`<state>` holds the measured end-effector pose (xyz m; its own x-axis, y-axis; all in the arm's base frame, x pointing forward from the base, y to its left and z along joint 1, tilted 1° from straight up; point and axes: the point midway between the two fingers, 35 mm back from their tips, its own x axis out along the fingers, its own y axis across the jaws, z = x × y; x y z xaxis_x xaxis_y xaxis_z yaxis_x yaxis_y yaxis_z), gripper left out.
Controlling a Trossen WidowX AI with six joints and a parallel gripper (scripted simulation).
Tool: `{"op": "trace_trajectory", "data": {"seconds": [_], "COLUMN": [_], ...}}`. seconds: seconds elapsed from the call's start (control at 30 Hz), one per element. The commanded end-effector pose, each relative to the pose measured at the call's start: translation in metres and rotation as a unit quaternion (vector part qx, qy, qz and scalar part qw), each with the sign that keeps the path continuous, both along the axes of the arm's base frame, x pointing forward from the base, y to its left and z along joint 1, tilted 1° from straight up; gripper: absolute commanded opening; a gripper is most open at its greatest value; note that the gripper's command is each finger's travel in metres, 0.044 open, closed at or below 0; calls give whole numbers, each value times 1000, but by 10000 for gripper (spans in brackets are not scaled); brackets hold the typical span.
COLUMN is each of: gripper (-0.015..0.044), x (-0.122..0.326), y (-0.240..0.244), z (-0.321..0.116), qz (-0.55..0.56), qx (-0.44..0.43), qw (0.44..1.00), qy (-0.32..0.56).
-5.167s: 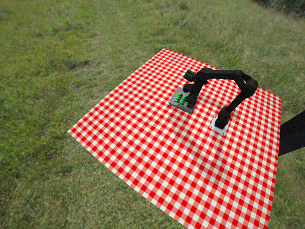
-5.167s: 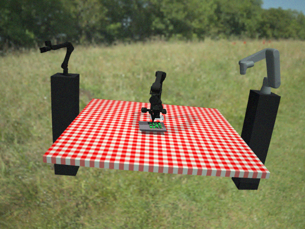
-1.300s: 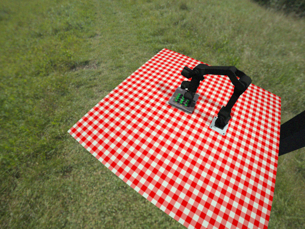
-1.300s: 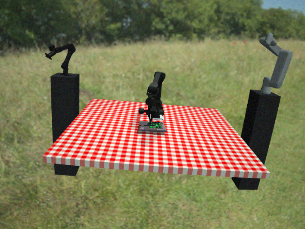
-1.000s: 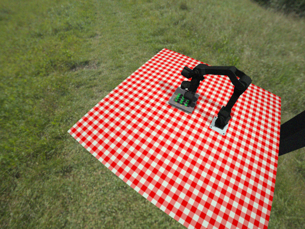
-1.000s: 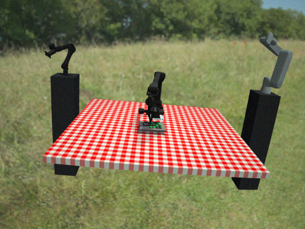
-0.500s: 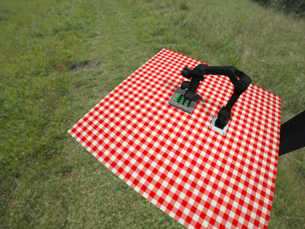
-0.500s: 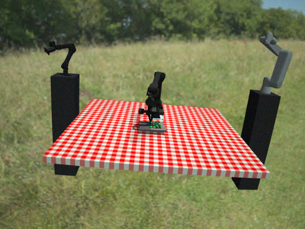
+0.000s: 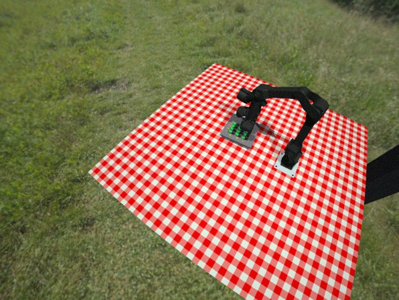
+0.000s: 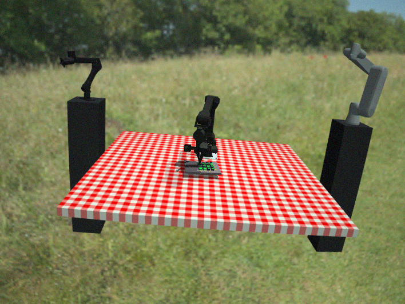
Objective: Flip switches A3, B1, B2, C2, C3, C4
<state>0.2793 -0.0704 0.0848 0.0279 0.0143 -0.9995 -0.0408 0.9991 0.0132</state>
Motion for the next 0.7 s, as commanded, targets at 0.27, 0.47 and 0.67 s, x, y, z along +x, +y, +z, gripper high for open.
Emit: {"op": "trace_trajectory", "data": {"seconds": [0.27, 0.47, 0.67], "gripper": [0, 0, 0], "x": [0, 0, -4], "y": [-1, 0, -1], "z": [-2, 1, 62], "qz": [0, 0, 0], "qx": [-2, 0, -2], "qw": [1000, 1000, 1000], "qy": [1, 0, -12]}}
